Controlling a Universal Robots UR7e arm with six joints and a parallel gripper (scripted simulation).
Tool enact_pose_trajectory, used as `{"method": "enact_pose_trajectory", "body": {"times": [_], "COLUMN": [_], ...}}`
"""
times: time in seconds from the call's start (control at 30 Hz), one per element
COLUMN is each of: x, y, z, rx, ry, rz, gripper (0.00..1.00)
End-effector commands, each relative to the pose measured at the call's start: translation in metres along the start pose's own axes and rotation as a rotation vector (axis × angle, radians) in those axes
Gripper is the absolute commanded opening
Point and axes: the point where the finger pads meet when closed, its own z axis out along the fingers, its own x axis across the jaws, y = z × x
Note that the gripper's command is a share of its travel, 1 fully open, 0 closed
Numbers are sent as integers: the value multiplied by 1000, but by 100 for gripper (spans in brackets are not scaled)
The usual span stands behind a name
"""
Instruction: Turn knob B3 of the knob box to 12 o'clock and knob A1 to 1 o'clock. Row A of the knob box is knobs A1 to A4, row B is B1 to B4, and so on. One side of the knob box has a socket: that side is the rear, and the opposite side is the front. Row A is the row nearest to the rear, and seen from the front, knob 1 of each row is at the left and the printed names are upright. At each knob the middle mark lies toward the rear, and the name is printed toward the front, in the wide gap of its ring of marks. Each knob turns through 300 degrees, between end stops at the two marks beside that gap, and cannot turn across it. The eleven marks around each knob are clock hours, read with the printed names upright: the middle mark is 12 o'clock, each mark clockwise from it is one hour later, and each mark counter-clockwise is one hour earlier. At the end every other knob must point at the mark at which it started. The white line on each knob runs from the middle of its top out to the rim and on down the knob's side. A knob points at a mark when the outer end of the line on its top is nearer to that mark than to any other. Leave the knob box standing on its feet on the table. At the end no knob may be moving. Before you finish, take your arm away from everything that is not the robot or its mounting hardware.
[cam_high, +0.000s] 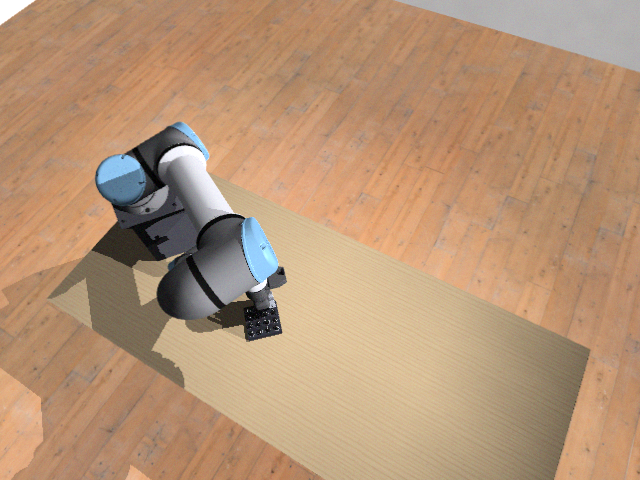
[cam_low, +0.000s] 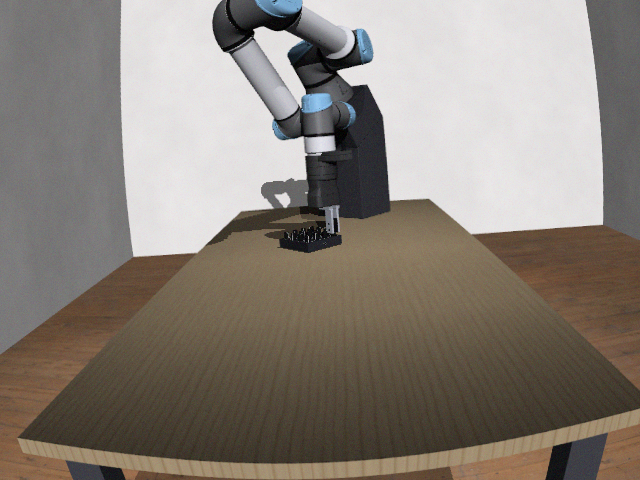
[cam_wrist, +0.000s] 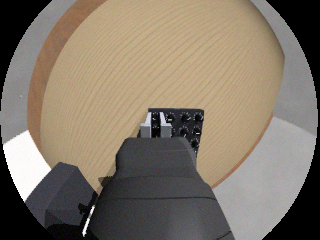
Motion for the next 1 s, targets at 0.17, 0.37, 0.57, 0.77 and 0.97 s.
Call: {"method": "enact_pose_trajectory", "body": {"times": [0.17, 0.37, 0.57, 0.77, 0.97], "x": [0, 0, 0, 0, 0], "y": [0, 0, 0, 0, 0], "z": [0, 0, 0, 0, 0], "rx": [1, 1, 1, 1, 1], "ry": [1, 1, 1, 1, 1], "rz": [4, 12, 34, 72, 106], "gripper": [30, 30, 30, 30, 30]}}
